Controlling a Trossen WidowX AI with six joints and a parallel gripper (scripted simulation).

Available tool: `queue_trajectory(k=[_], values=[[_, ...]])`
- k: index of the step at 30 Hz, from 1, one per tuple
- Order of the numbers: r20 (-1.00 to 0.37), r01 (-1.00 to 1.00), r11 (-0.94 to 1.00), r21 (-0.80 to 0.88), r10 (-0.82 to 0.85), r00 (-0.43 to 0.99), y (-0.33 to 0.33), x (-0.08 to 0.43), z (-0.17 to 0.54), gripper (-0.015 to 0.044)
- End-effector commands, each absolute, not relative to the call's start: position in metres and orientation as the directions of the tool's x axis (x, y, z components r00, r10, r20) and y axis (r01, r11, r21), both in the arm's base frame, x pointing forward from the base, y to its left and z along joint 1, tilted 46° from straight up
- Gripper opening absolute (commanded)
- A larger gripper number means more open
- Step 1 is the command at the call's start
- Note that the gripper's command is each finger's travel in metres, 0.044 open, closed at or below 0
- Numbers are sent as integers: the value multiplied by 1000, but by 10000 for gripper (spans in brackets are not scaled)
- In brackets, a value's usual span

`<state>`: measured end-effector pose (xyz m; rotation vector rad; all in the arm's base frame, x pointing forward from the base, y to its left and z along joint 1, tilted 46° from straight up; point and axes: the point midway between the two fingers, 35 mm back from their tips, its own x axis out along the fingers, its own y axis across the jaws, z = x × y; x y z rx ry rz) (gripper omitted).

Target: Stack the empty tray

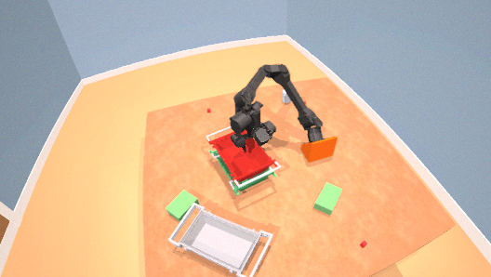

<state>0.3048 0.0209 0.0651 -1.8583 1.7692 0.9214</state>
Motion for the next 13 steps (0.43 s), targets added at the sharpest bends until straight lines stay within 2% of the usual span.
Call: queue_trajectory(k=[1,13], values=[[-713,-985,-119,126,-701,-6,40,308,82,440],[-721,-982,-152,113,-693,24,75,302,118,440]])
